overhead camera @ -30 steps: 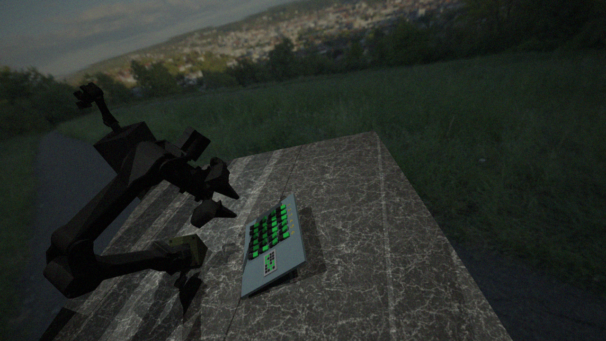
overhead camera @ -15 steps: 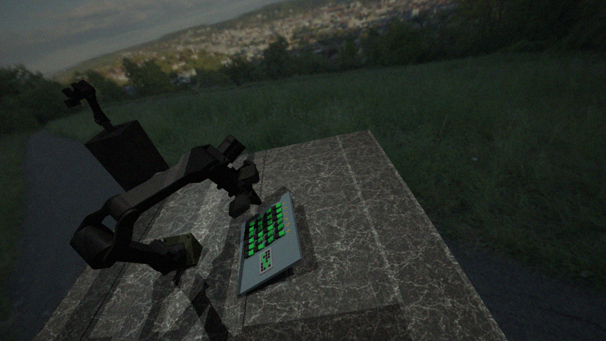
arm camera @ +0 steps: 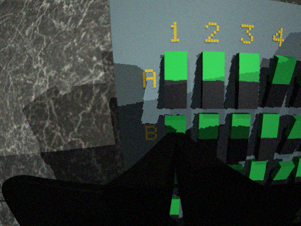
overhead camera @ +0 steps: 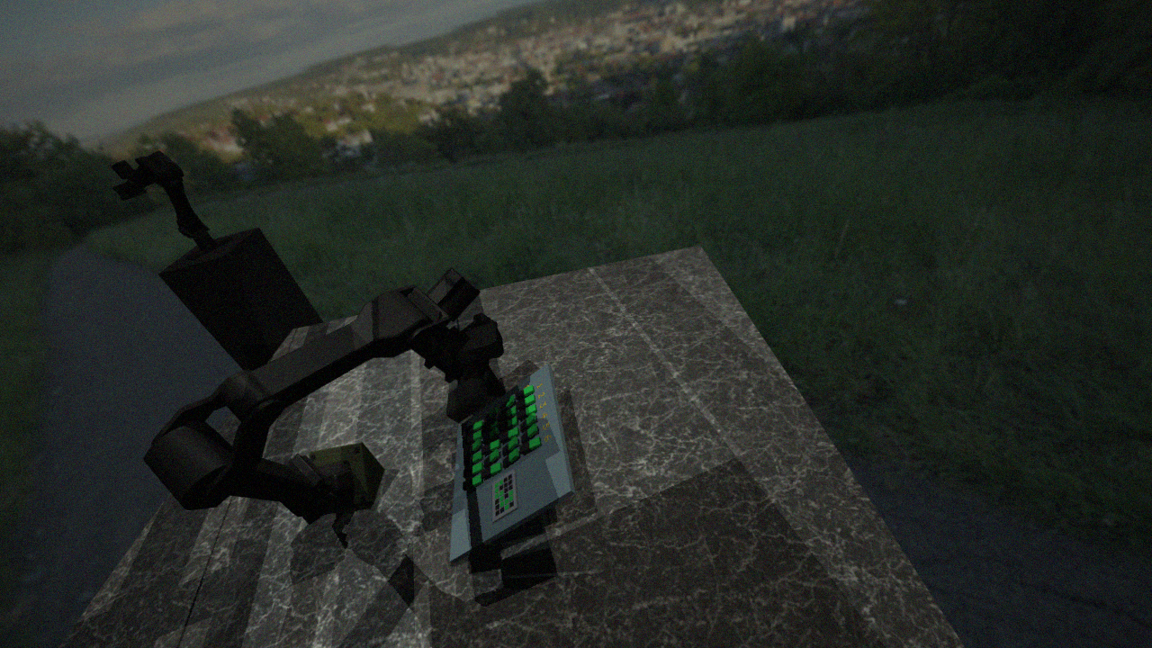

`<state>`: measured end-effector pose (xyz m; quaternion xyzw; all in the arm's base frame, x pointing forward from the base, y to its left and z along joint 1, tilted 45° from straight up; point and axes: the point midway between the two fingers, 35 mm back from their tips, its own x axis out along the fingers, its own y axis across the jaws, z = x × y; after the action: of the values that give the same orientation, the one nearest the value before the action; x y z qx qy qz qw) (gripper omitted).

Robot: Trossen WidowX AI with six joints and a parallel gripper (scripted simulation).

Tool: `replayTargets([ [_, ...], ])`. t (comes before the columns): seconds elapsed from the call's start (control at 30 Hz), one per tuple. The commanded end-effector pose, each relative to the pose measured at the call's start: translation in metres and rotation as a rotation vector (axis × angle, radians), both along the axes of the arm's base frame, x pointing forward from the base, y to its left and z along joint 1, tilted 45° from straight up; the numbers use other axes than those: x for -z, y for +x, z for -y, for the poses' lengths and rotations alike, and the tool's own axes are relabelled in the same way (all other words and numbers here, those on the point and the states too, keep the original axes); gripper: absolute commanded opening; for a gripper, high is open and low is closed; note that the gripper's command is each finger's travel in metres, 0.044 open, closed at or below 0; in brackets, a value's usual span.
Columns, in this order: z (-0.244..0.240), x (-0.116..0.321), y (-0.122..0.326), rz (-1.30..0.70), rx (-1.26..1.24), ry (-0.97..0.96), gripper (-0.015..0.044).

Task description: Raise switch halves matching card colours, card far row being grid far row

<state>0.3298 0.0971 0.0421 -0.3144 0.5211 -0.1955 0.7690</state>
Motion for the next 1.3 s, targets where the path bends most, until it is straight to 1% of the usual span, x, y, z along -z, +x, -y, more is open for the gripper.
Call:
replayTargets([
  [0.0,0.0047,0.0038,0.0,-0.007,-0.001,-0.01,0.0],
  [0.23,0.0112,0.0105,0.0042,-0.006,-0.001,-0.01,0.0],
  [1.27,0.0113,0.0107,0.0043,-0.006,-0.001,-0.01,0.0],
])
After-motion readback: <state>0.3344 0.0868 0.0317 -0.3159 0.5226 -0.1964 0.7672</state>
